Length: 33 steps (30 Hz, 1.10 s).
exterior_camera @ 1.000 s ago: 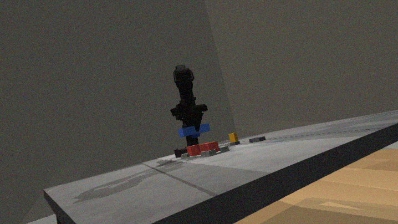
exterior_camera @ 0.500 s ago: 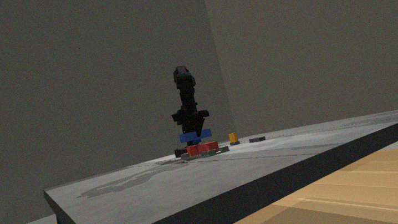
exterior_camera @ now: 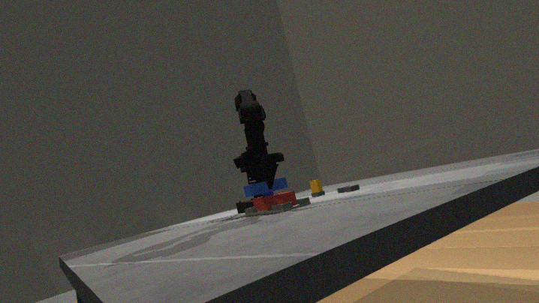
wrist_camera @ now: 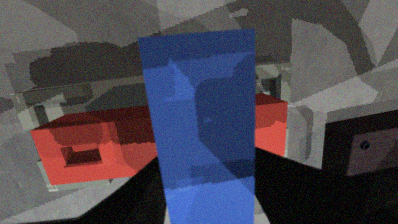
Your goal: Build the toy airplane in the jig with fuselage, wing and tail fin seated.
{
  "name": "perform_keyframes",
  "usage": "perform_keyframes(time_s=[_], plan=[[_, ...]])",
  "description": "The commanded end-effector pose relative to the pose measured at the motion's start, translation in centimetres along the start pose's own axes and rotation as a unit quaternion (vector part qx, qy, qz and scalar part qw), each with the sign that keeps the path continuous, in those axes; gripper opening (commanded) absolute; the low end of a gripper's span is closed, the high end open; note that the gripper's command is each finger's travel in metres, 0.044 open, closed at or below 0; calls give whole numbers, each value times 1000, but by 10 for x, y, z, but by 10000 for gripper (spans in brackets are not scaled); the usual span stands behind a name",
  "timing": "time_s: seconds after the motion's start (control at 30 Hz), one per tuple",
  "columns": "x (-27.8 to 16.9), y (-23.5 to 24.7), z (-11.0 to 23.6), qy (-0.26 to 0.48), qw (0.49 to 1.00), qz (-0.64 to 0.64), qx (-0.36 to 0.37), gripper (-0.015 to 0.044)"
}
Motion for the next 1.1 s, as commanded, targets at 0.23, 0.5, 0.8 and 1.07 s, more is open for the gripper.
perform_keyframes(time_s=[0.23,0.5,0.8,1.07], plan=[[0,0,0,0,1000,0,0,183],[0,0,0,0,1000,0,0,32],[0,0,0,0,1000,0,0,268],[0,0,0,0,1000,0,0,440]])
Point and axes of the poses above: the point midway between the two fingers, 35 mm back from their tips, its own z axis back along the fingers, its own y axis across the jaws, x = y × z, the point moved 10 cm from there along z, back along the fingers, and after that the axes turned 7 degrees about z, right-handed, at the moved point
